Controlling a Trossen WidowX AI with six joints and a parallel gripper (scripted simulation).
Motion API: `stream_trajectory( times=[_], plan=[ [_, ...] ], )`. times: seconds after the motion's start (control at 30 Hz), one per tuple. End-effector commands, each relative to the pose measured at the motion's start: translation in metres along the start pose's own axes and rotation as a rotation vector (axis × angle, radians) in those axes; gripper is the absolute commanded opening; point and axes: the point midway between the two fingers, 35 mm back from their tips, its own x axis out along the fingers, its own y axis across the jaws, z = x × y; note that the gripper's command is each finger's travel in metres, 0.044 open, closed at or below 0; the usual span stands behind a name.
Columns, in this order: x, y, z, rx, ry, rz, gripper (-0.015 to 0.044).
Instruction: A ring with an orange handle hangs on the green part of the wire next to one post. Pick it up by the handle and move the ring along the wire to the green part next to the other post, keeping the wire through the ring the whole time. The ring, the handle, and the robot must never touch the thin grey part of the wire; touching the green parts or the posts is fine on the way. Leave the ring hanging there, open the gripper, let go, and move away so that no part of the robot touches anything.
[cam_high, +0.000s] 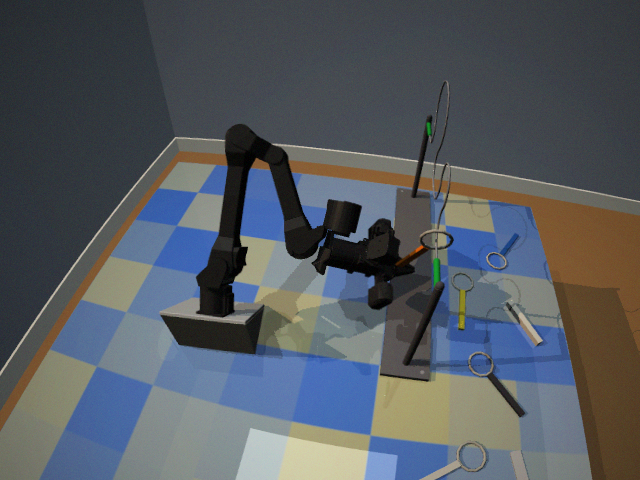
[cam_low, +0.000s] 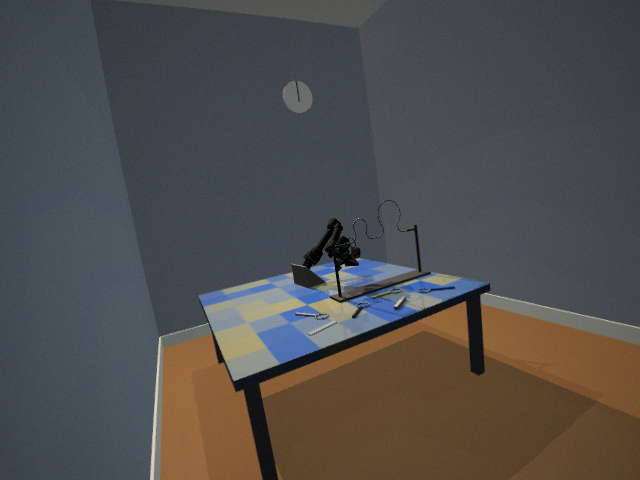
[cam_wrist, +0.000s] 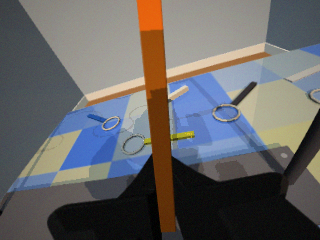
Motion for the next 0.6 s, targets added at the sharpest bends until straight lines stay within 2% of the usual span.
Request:
stream_trajectory(
  times=[0.0,0.57],
  plan=[
    [-0.001,-0.012,-0.002,-0.040,0.013,-0.028,-0.0150],
    [-0.008,-0.047,0.003,-0.172,0.029,-0.087,-0.0150]
  ],
)
